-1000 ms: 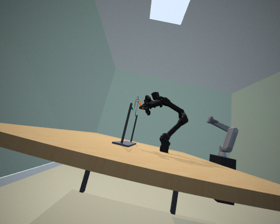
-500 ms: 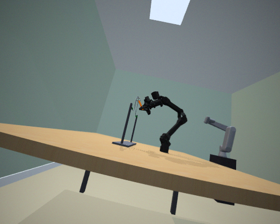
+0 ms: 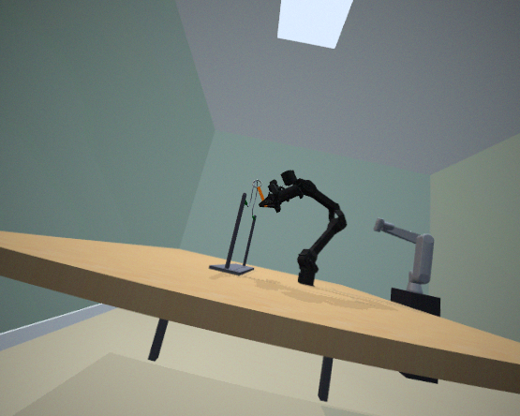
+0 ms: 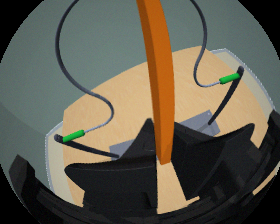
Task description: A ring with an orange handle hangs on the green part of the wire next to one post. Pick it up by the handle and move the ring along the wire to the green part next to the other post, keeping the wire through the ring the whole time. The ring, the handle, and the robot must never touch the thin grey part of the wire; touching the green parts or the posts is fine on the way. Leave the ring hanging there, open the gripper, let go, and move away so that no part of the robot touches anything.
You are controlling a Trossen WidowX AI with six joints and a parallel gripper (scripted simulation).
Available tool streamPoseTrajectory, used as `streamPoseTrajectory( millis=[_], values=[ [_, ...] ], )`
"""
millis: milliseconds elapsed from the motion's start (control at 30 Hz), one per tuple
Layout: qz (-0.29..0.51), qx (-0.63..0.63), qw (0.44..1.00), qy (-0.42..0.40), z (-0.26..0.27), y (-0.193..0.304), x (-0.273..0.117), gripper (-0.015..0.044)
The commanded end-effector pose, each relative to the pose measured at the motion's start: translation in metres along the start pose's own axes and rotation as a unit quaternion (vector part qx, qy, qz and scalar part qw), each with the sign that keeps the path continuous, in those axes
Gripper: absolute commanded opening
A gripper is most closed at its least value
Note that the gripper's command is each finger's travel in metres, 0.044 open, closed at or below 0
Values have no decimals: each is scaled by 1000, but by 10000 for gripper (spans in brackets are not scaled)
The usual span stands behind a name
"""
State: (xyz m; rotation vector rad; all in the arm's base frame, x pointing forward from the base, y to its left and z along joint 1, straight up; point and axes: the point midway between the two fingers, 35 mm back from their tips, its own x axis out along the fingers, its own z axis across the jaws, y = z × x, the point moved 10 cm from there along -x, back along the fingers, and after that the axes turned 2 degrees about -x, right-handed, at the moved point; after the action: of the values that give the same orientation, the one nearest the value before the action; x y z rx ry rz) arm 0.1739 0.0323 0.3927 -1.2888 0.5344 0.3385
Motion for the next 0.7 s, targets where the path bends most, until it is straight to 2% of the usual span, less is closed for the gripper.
streamPoseTrajectory(
  millis=[0, 667],
  values=[
    [-4, -26, 999, 17, 1, 0, 0, -150],
    [-19, -148, 984, 100, 6, 5, 2, -150]
  ],
)
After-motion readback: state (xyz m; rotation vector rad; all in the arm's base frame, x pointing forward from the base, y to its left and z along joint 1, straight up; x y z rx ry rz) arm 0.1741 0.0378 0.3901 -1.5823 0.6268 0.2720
